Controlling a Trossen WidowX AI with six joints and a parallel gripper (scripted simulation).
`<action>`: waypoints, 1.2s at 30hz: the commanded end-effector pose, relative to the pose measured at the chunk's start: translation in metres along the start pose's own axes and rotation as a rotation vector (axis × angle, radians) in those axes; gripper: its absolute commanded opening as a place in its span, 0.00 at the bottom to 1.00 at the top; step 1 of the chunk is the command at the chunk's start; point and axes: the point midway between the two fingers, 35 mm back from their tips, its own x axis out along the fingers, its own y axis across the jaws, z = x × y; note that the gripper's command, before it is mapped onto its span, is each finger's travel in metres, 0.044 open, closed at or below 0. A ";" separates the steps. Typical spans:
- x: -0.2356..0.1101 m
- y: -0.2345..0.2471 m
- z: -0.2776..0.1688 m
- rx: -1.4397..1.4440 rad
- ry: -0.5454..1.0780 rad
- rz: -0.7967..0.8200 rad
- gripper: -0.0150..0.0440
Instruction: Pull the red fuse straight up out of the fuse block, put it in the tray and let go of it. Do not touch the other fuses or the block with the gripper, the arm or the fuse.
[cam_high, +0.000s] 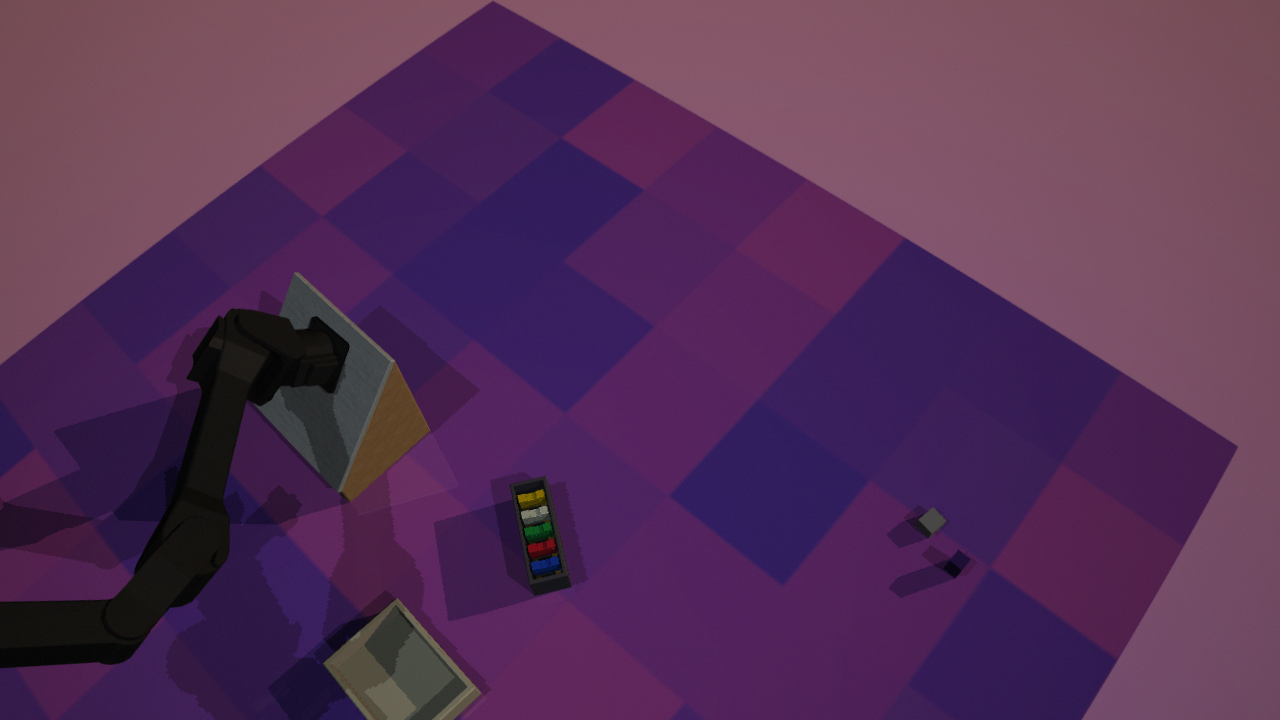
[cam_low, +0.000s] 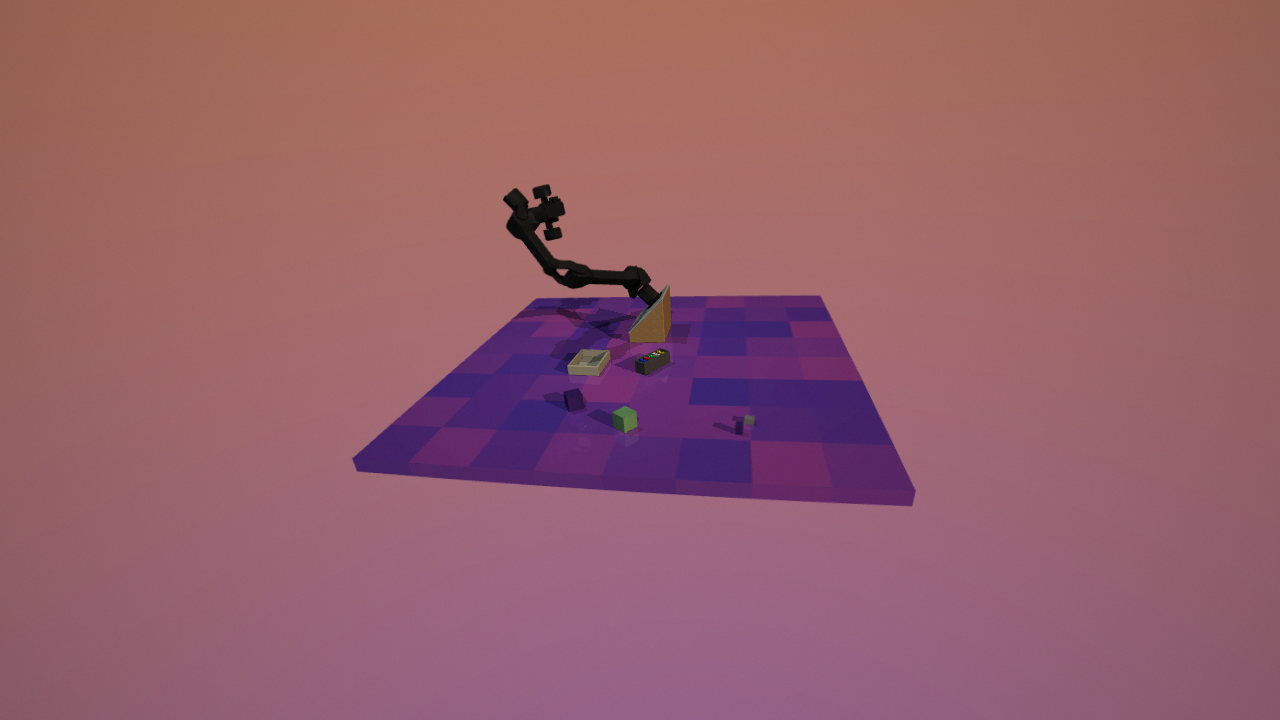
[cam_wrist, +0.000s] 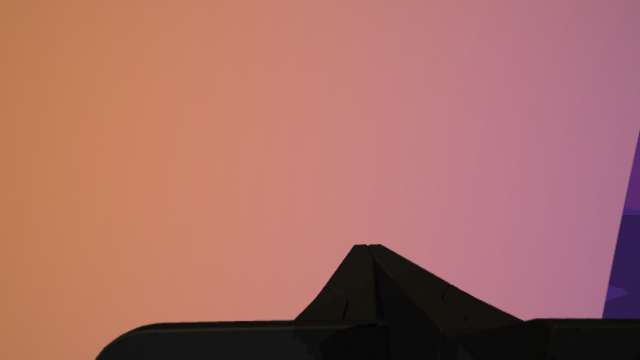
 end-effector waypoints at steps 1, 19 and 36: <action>0.002 0.001 0.001 -0.005 -0.010 0.001 0.30; 0.106 0.065 0.206 -0.331 -0.947 -0.230 0.38; -0.023 0.027 0.407 -0.206 -1.394 -0.800 0.38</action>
